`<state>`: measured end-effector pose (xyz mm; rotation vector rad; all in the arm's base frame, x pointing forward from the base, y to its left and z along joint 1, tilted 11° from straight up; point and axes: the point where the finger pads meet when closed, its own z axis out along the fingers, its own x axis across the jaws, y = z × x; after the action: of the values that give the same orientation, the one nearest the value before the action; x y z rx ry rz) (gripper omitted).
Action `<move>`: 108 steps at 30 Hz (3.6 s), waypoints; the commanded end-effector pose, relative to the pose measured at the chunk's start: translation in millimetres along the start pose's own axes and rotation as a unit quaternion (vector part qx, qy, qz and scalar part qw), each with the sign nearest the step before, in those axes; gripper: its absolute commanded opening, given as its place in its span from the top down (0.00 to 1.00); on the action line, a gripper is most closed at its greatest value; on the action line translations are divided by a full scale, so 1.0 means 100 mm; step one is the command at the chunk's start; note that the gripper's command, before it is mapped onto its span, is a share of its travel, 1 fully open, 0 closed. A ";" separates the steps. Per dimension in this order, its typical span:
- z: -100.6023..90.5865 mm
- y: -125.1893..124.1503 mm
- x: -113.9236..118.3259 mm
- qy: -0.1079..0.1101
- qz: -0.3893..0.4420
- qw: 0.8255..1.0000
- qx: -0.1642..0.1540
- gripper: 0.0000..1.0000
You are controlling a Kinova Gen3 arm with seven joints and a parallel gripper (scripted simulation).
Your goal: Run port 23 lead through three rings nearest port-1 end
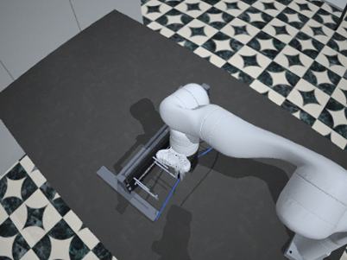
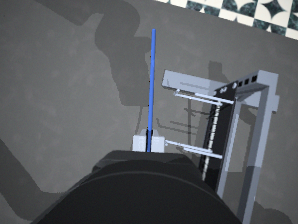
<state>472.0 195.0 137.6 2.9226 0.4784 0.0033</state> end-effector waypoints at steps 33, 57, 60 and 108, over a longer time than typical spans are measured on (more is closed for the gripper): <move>-0.14 -0.27 0.56 -0.001 0.089 0.996 -0.006 1.00; -0.14 -0.27 0.56 -0.001 0.089 0.996 -0.006 1.00; -0.14 -0.27 0.56 -0.001 0.089 0.996 -0.006 1.00; -0.14 -0.27 0.57 -0.001 0.089 0.996 -0.006 1.00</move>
<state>517.1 234.3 143.5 2.9332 0.2022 0.0208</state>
